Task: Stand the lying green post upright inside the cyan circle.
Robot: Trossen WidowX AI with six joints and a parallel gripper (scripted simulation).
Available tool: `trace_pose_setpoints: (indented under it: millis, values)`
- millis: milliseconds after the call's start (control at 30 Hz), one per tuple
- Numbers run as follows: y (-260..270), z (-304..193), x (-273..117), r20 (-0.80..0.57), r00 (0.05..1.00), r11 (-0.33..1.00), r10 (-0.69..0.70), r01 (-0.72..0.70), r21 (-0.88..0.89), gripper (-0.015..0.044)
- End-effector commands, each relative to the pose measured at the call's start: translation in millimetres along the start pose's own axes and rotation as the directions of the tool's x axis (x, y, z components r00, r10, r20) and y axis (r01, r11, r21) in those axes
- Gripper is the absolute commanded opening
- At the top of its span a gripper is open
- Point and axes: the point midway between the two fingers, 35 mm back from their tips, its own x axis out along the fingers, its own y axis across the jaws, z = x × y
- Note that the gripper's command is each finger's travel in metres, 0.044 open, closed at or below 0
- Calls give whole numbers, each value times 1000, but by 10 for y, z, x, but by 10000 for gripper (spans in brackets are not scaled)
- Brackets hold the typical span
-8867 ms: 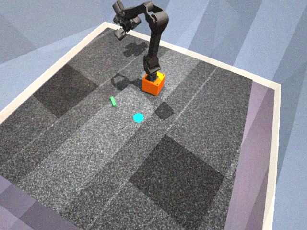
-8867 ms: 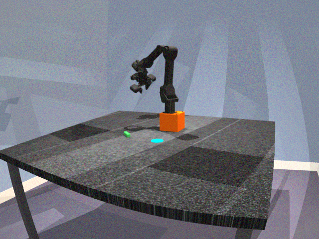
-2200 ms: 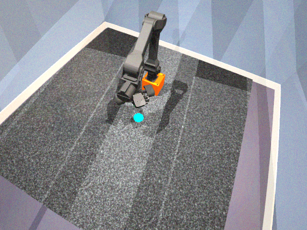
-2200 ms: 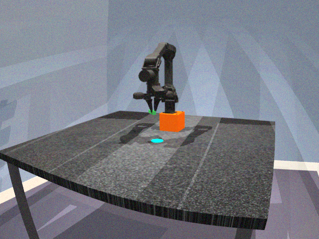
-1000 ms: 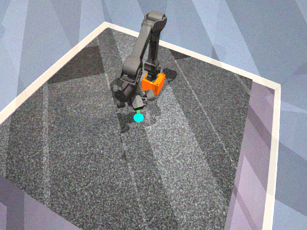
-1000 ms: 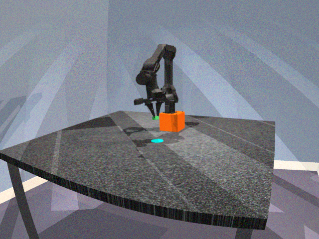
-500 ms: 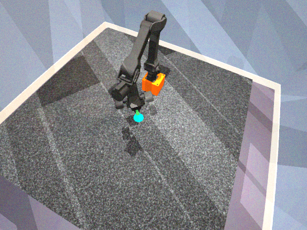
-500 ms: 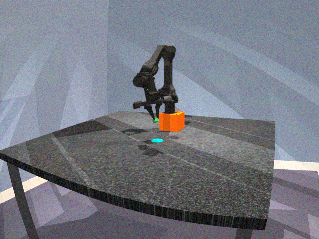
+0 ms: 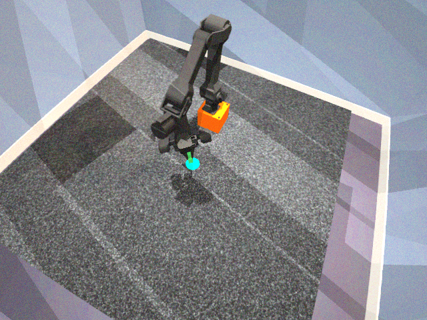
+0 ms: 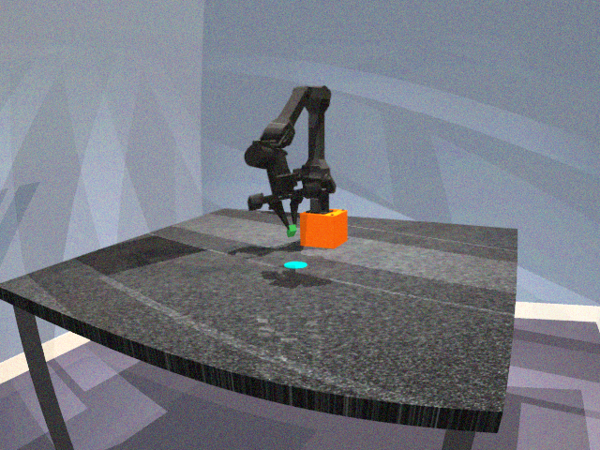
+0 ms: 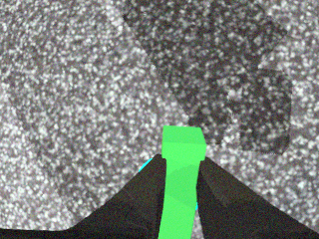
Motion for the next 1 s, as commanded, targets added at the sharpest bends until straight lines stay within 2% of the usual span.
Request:
trace_pose_setpoints:
  millis: [0,967]
  values:
    - [-12,-11,27,35,999,1000,11,-11,4,23]
    - [-112,-26,82,246,968,999,37,-44,23,23]
